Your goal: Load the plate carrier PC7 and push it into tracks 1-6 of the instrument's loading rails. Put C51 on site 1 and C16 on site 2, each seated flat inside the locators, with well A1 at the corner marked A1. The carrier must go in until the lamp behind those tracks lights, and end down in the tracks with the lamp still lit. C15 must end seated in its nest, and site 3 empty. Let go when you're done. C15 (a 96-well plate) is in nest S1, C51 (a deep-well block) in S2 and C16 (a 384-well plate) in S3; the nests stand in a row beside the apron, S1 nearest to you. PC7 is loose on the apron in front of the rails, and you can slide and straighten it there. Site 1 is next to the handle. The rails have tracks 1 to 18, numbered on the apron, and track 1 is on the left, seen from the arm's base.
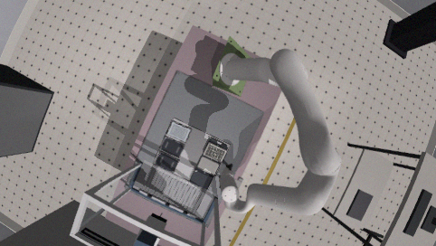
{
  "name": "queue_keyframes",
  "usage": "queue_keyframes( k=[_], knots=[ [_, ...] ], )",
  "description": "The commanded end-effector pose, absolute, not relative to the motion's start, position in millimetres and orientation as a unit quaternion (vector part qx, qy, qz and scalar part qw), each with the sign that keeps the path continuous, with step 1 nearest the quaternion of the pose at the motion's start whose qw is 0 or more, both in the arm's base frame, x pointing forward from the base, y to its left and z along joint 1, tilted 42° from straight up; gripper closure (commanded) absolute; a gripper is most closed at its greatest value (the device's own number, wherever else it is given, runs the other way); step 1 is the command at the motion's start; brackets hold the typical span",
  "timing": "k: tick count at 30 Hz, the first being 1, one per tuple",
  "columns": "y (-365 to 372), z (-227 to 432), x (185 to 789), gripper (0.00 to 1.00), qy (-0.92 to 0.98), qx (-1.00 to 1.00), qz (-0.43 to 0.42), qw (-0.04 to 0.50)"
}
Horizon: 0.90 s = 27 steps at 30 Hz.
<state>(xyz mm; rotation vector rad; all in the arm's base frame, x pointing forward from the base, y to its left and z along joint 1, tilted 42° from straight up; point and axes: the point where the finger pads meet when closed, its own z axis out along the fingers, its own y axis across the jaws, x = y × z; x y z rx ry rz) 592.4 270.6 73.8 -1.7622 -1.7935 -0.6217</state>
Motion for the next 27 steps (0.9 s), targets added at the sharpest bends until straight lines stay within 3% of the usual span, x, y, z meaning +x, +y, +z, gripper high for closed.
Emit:
queue_keyframes(
  k=[1, 27],
  knots=[
    [272.2, 76.3, 593.4, 0.0, -0.666, -0.655, -0.232, 0.272],
    [262.8, 92.5, 594.5, 0.0, -0.666, -0.655, -0.232, 0.272]
  ],
)
